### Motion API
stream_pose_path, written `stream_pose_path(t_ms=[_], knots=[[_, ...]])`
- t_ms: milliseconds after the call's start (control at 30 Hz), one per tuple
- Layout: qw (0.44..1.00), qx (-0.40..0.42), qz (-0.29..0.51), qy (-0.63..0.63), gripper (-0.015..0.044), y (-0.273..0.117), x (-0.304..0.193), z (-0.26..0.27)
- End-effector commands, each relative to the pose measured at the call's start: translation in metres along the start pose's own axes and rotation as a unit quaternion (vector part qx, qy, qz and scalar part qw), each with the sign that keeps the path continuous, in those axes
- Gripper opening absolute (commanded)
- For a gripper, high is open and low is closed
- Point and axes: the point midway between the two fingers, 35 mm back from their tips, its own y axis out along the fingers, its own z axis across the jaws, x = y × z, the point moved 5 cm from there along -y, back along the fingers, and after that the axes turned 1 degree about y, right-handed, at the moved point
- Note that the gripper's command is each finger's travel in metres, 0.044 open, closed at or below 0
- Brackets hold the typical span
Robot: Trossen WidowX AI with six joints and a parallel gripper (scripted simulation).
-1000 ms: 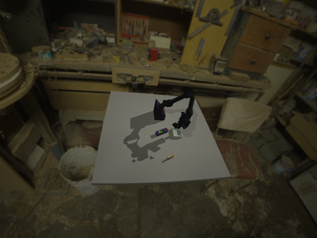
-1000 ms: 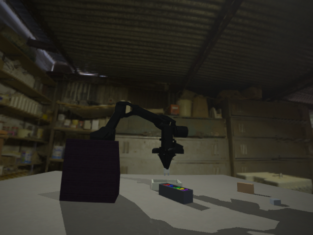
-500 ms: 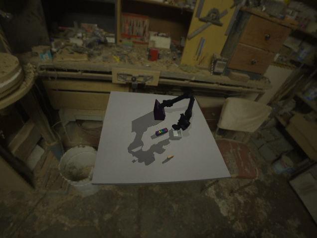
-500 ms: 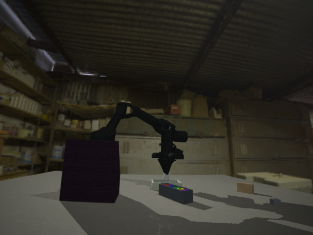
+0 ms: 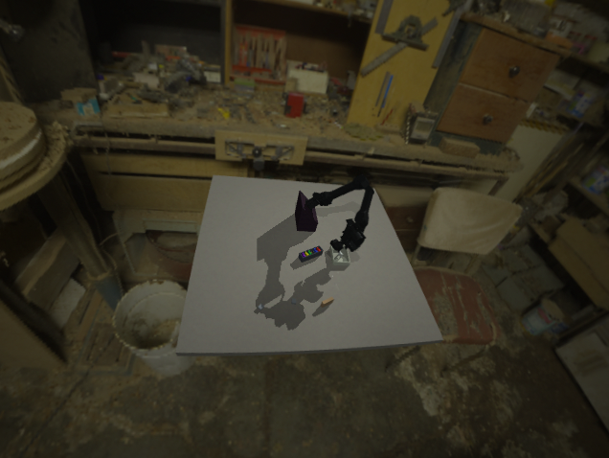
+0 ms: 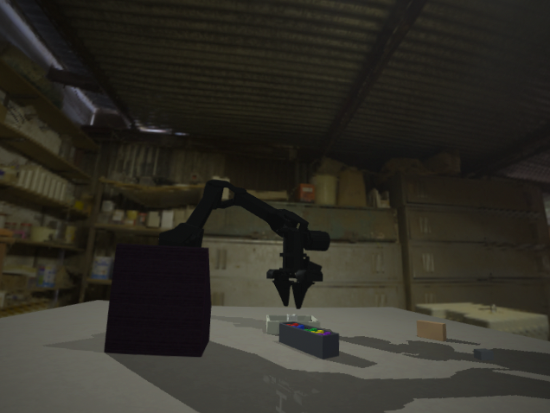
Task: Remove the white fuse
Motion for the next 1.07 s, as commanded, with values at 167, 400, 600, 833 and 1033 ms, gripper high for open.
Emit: stream_pose_path(t_ms=[167,400,600,833,1033], knots=[[1.000,-0.002,0.001,0.001,0.0330,-0.036,0.000,0.000],[1.000,-0.002,0.001,0.001,0.0330,-0.036,0.000,0.000],[1.000,-0.003,0.001,0.002,0.0330,-0.035,0.000,-0.001],[1.000,-0.003,0.001,0.002,0.0330,-0.035,0.000,-0.001],[1.000,-0.003,0.001,0.002,0.0330,-0.035,0.000,-0.001]])
